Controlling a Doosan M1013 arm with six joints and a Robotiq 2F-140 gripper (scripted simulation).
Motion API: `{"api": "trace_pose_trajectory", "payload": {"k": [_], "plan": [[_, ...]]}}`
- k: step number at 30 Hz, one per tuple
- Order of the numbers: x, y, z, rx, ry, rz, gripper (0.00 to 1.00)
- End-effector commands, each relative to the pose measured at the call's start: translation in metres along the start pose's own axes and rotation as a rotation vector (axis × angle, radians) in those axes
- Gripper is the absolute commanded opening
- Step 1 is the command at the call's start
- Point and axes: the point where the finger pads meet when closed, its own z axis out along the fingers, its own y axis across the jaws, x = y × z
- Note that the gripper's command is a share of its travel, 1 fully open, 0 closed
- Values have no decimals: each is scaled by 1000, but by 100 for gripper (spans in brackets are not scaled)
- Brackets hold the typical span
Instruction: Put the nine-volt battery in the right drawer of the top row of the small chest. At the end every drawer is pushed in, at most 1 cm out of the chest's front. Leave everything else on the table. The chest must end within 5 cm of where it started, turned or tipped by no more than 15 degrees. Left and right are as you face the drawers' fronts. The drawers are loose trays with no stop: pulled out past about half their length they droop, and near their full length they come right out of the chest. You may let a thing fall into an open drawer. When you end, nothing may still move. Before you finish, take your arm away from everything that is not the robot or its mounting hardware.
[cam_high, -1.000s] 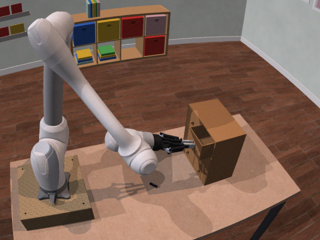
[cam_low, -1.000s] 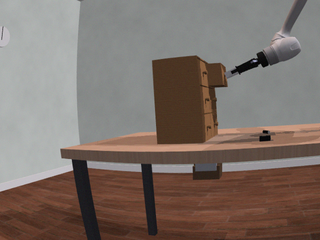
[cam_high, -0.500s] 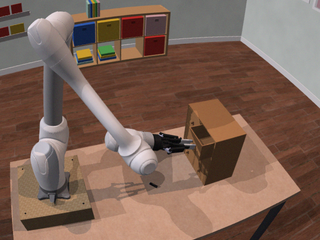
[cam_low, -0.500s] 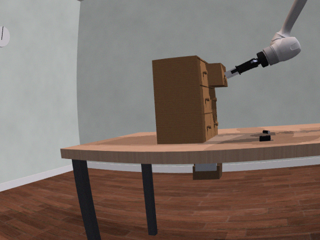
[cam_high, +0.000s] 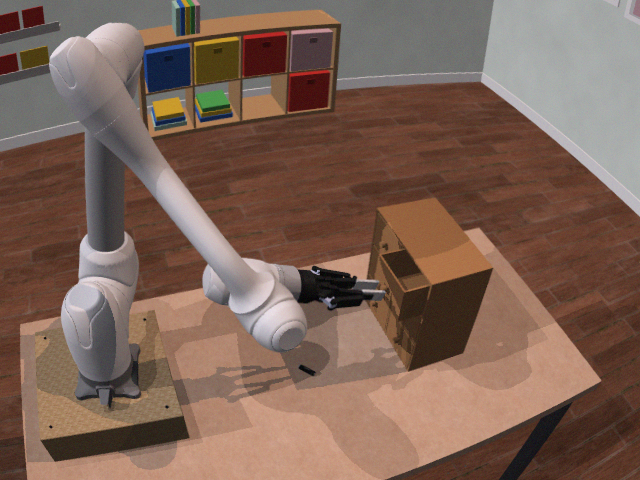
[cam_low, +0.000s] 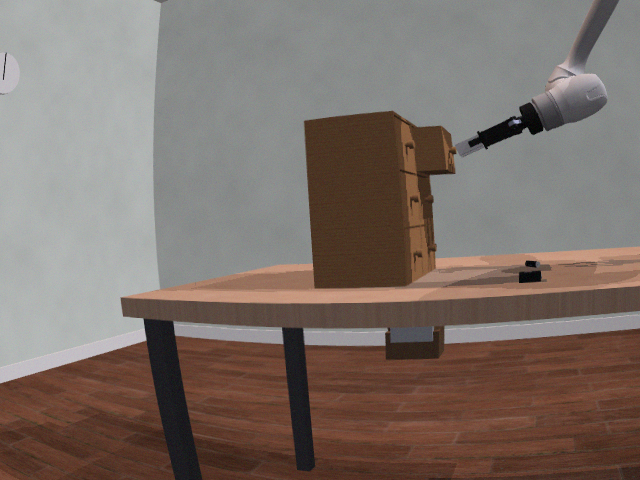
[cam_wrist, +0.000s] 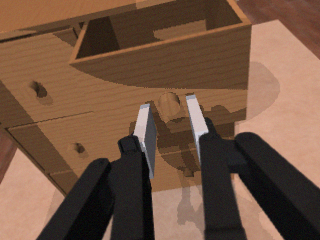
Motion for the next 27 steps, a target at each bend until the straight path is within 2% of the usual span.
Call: {"api": "trace_pose_trajectory", "payload": {"k": [1, 6, 18, 24, 27], "plan": [[-3, 0, -9, 0, 0, 0, 20], [-10, 0, -28, 0, 0, 0, 20], [-11, 0, -44, 0, 0, 0, 20], [-10, 0, -75, 0, 0, 0, 20], [-10, 0, -84, 0, 0, 0, 20]]}}
